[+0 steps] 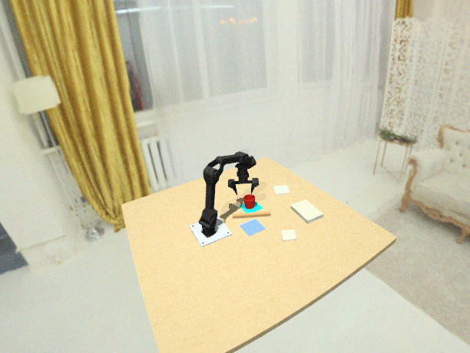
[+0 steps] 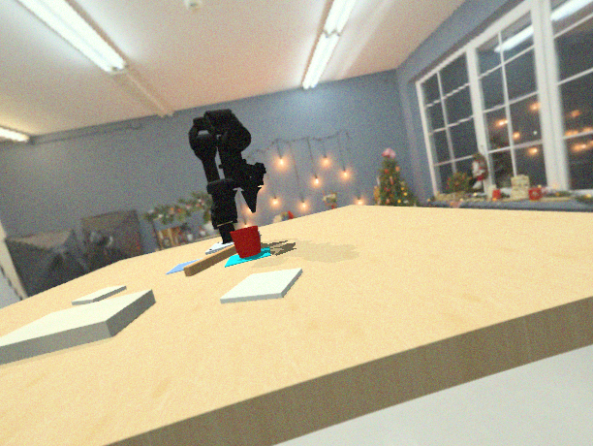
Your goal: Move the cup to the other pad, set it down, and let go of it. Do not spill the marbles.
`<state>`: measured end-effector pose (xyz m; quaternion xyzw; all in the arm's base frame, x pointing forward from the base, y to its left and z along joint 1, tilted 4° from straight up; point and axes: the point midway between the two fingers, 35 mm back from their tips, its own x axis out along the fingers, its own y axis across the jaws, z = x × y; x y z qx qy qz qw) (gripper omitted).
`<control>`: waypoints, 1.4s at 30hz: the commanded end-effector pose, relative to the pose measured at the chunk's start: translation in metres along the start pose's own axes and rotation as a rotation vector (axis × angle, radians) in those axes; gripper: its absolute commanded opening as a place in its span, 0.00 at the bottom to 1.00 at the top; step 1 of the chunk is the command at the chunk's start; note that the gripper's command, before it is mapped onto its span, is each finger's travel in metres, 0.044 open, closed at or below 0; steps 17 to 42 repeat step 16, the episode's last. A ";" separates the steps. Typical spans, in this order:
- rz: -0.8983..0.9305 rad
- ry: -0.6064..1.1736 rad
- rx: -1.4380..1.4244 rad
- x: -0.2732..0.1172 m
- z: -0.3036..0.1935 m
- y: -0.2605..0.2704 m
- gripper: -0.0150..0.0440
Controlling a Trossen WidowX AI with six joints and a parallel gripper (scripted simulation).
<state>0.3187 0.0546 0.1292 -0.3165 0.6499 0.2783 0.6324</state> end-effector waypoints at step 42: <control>-0.007 -0.009 0.003 -0.043 -0.002 0.002 1.00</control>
